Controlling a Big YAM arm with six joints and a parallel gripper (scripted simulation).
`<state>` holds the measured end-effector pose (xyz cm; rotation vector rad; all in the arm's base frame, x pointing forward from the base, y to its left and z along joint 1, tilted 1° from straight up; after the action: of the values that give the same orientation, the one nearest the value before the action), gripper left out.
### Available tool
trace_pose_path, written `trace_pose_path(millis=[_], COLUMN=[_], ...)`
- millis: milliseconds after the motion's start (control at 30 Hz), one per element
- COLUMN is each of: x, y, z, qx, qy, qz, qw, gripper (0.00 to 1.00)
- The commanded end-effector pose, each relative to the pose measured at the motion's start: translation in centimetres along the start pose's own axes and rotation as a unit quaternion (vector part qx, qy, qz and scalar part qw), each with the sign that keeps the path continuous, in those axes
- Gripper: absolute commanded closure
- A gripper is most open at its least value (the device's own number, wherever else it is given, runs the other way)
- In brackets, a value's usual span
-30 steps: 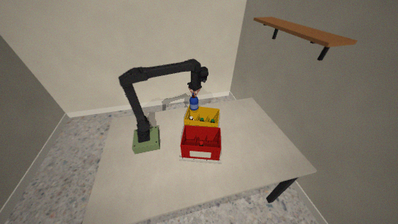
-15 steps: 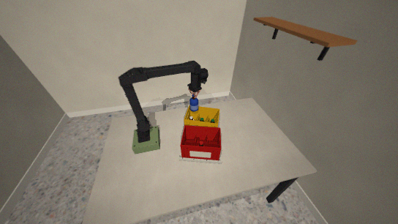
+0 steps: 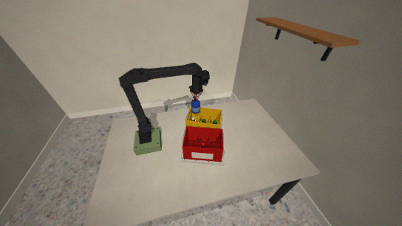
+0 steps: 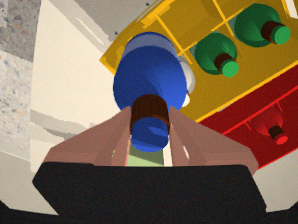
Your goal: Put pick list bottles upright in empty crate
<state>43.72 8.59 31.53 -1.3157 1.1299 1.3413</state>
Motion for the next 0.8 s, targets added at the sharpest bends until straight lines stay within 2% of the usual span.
trace_pose_path(millis=[0, 67, 333, 367, 467, 600, 667, 767], x=[-1.9, -2.2, -1.1, -3.3, -0.7, -0.3, -0.6, 0.1], y=[0.8, 0.5, 0.7, -0.1, 0.7, 0.7, 0.4, 0.6], z=[-0.3, -0.3, -0.4, -0.4, -0.4, -0.5, -0.5, -0.5], qx=[-0.001, -0.001, -0.001, -0.002, -0.002, -0.002, -0.002, -0.002], qy=[-0.001, -0.001, 0.0, -0.001, -0.001, 0.0, -0.001, -0.001], qz=[-0.027, -0.036, -0.03, -0.052, -0.03, -0.028, -0.036, -0.031], qw=[1.0, 0.999, 1.0, 0.999, 1.0, 1.0, 0.999, 1.0], gripper=[1.0, 1.0, 1.0, 1.0, 1.0, 1.0, 1.0, 1.0])
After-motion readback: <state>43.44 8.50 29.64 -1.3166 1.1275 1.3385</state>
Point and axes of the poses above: the point where the finger pads meet when closed, its own x axis out along the fingers, its own z axis across the jaws, y = z × x, the point moved 8 cm from there along -x, back along the fingers, and after that the axes turned 14 degrees about x, right-handed, at the moved point
